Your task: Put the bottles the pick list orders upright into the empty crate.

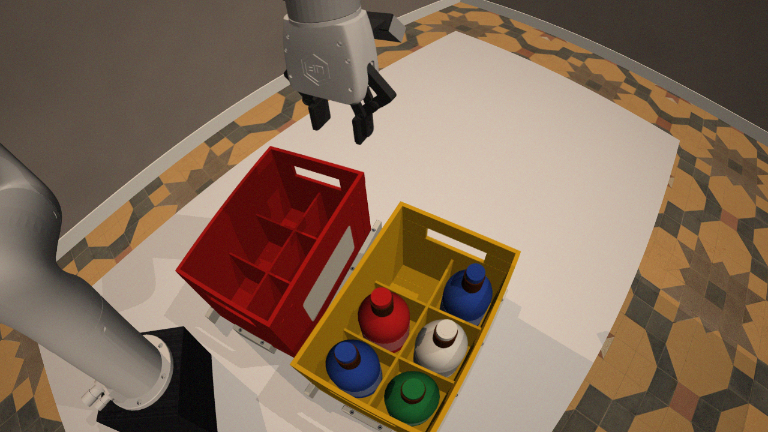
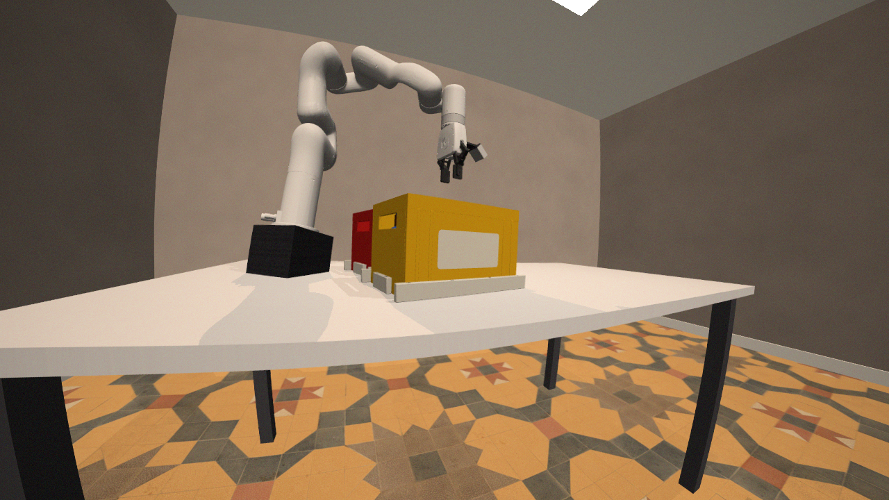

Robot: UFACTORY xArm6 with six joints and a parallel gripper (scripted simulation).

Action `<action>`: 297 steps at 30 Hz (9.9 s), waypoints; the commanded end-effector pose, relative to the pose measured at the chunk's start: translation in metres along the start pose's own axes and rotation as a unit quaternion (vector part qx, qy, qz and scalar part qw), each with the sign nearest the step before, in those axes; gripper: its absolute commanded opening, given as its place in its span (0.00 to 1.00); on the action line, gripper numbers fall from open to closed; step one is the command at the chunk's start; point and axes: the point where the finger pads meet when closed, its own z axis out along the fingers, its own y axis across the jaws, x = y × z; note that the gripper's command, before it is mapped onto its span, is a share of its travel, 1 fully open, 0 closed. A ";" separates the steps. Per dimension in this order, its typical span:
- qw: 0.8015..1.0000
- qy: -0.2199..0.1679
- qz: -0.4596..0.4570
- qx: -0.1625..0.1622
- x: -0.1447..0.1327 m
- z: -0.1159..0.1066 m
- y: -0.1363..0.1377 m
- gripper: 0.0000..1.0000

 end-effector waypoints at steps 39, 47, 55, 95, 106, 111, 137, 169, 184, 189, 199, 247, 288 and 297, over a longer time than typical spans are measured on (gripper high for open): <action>1.000 0.001 0.000 -0.001 -0.024 -0.033 0.150 0.65; 1.000 0.001 0.000 -0.001 -0.024 -0.033 0.151 0.65; 1.000 0.001 0.000 -0.001 -0.024 -0.033 0.150 0.65; 0.995 0.001 0.099 -0.001 -0.044 -0.014 0.163 0.65; 0.960 0.001 0.278 -0.001 -0.081 0.020 0.185 0.65; 0.946 0.001 0.325 -0.001 -0.091 0.030 0.191 0.65; 0.924 0.001 0.382 -0.001 -0.125 0.066 0.212 0.65; 0.924 0.001 0.382 -0.001 -0.125 0.103 0.212 0.65; 0.924 0.001 0.382 -0.001 -0.125 0.120 0.212 0.65; 0.924 0.001 0.382 -0.001 -0.125 0.127 0.212 0.65; 0.924 0.001 0.382 -0.001 -0.125 0.138 0.212 0.65; 0.924 0.001 0.382 -0.001 -0.125 0.145 0.212 0.00; 0.924 0.001 0.382 -0.001 -0.125 0.111 0.212 0.00; 0.924 0.001 0.382 -0.001 -0.125 0.098 0.212 0.00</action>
